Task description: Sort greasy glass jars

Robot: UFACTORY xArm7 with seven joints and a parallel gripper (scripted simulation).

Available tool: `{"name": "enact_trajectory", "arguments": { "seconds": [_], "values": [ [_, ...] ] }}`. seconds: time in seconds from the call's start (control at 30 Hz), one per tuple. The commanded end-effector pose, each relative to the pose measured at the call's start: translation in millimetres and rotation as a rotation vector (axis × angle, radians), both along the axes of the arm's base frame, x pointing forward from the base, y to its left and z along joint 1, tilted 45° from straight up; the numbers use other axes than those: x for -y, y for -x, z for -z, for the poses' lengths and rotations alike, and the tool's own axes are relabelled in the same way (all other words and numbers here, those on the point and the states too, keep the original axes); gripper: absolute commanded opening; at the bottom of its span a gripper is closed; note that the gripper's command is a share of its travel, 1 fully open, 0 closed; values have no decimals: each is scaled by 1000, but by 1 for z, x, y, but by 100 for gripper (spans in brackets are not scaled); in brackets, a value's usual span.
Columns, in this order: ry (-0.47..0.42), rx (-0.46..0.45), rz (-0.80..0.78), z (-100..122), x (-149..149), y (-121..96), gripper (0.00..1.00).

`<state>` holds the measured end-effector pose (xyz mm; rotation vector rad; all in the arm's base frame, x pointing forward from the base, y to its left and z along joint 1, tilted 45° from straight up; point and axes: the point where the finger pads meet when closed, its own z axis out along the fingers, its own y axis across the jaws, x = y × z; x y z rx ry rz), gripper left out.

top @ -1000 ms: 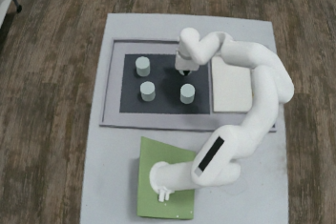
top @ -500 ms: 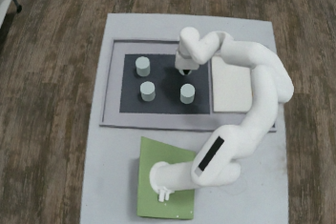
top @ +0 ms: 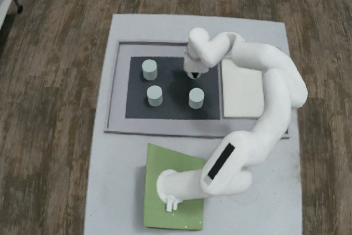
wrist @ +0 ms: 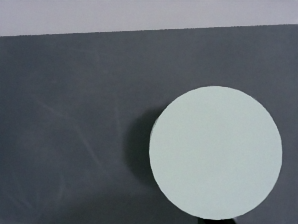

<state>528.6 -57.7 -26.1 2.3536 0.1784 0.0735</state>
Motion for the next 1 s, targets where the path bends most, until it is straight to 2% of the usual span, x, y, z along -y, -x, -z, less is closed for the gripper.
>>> {"name": "enact_trajectory", "arguments": {
  "seconds": [0.0,0.97],
  "values": [
    [-3,3,-4,-1,-3,-2,0],
    [-3,3,-4,-3,-5,-5,0]
  ]
}}
